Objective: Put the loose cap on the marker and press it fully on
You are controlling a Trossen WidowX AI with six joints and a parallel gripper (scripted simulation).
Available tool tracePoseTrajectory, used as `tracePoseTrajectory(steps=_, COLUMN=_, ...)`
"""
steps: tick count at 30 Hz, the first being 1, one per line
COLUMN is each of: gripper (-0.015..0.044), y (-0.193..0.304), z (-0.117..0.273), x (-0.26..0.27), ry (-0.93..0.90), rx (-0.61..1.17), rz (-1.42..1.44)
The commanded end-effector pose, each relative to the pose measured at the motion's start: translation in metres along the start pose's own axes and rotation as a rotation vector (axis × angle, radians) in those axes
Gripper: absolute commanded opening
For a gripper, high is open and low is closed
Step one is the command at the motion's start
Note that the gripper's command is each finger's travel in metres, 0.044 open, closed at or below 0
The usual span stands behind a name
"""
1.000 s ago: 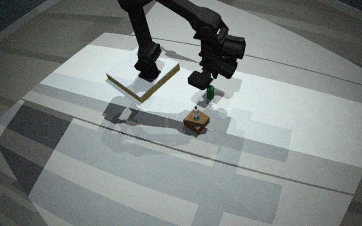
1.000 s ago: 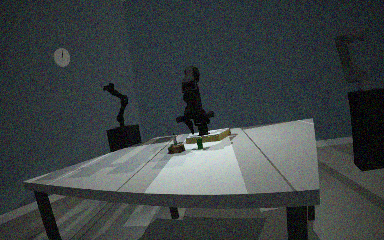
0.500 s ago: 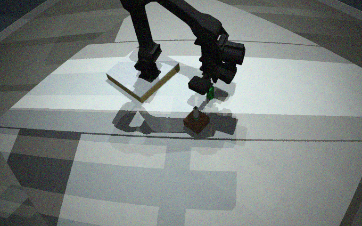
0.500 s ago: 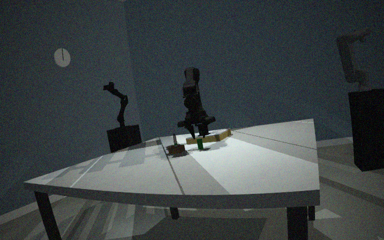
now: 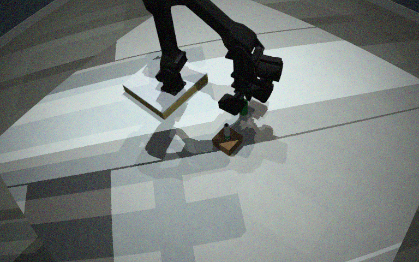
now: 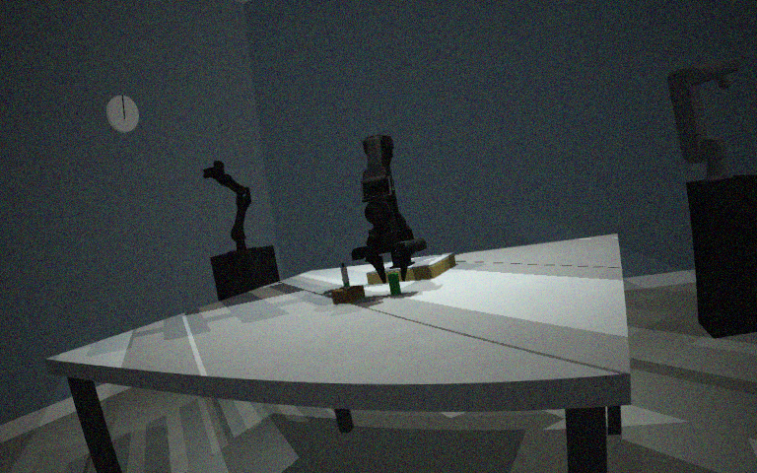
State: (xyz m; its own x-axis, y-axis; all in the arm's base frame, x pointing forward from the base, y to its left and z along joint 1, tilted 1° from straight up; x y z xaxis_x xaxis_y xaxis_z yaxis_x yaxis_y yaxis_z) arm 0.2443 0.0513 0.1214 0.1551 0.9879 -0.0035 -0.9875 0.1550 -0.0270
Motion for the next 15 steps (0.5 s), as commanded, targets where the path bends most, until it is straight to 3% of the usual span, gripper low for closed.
tracePoseTrajectory(steps=1, gripper=0.0237, y=0.0007, z=-0.0075, x=-0.0007, ry=0.006, rx=-0.001, rz=0.004)
tracePoseTrajectory(steps=8, gripper=0.0237, y=0.0017, z=-0.0160, x=-0.0011, ry=0.006, rx=-0.001, rz=0.004)
tracePoseTrajectory(steps=12, gripper=0.0132, y=0.0016, z=-0.0160, x=-0.0008, ry=0.006, rx=-0.001, rz=0.004)
tracePoseTrajectory(steps=15, gripper=0.0112, y=0.0016, z=-0.0160, x=-0.0008, ry=0.006, rx=-0.001, rz=0.004)
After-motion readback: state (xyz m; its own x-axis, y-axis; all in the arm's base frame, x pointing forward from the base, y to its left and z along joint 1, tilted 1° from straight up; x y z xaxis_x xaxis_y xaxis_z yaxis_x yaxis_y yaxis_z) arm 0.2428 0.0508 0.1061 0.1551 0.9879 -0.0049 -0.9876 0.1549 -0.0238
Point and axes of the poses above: the point midway between the two fingers, 35 mm back from their tips, its own z axis back along the fingers, its own x axis across the jaws, y = z × x, the point moved 9 cm from there along z, back along the fingers, and after that the axes turned 8 degrees about -z, right-handed, at the moved point
